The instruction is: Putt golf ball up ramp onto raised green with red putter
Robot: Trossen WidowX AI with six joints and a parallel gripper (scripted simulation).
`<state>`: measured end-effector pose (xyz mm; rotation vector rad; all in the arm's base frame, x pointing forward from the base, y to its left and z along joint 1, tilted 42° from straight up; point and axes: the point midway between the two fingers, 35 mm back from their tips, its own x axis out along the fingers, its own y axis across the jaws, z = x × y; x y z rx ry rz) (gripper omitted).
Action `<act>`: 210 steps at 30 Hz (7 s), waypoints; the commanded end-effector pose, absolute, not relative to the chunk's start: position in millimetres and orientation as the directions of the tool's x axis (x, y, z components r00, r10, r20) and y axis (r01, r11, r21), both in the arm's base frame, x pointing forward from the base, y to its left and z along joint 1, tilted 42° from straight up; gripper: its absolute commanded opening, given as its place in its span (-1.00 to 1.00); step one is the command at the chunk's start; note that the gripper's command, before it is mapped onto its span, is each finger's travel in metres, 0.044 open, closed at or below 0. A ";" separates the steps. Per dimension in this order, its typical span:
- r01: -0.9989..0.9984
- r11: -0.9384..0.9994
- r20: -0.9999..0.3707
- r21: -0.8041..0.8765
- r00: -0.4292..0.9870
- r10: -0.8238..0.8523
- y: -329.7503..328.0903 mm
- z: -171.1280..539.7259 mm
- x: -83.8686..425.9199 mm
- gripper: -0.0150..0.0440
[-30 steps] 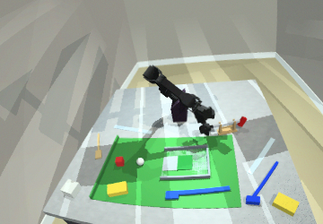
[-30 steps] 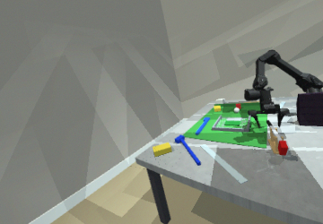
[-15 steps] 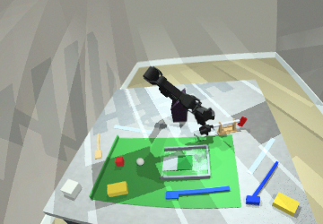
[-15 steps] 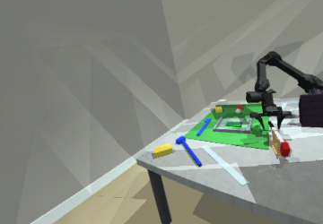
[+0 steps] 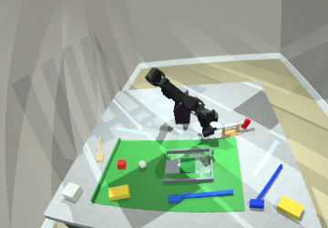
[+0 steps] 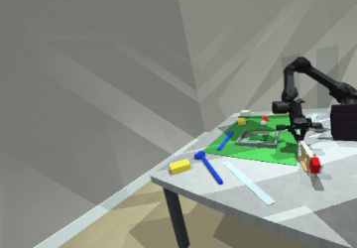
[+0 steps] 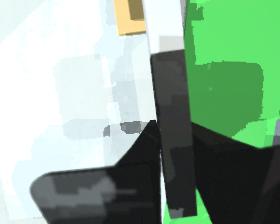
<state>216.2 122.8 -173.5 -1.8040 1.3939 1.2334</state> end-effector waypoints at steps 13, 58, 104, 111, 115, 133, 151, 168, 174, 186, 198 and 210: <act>-0.942 -0.318 -0.897 0.111 0.043 -0.441 186.2 -103.4 204.5 -0.49; -0.674 0.553 -0.833 -0.490 0.175 -0.525 2.2 98.9 310.7 -0.49; -0.157 0.717 -0.734 -0.680 0.141 -0.665 -137.2 160.1 267.3 -0.49; -0.157 0.716 -0.733 -0.680 0.141 -0.665 -144.7 151.9 268.9 -0.49; -0.157 0.716 -0.733 -0.680 0.141 -0.666 -149.0 147.2 269.6 -0.49; -0.152 0.712 -0.728 -0.685 0.137 -0.672 -154.2 147.7 269.4 -0.49; -0.155 0.723 -0.739 -0.673 0.133 -0.660 -131.6 122.4 271.2 -0.49; -0.160 0.722 -0.740 -0.673 0.138 -0.659 -62.8 80.6 251.3 -0.49; -0.160 0.722 -0.740 -0.673 0.137 -0.658 -40.2 105.9 246.3 -0.49; -0.170 0.724 -0.744 -0.668 0.129 -0.656 -38.8 105.0 245.0 -0.49; -0.170 0.724 -0.744 -0.668 0.129 -0.656 -38.8 105.0 245.0 -0.49; -0.170 0.724 -0.744 -0.668 0.129 -0.656 -38.8 105.0 245.0 -0.49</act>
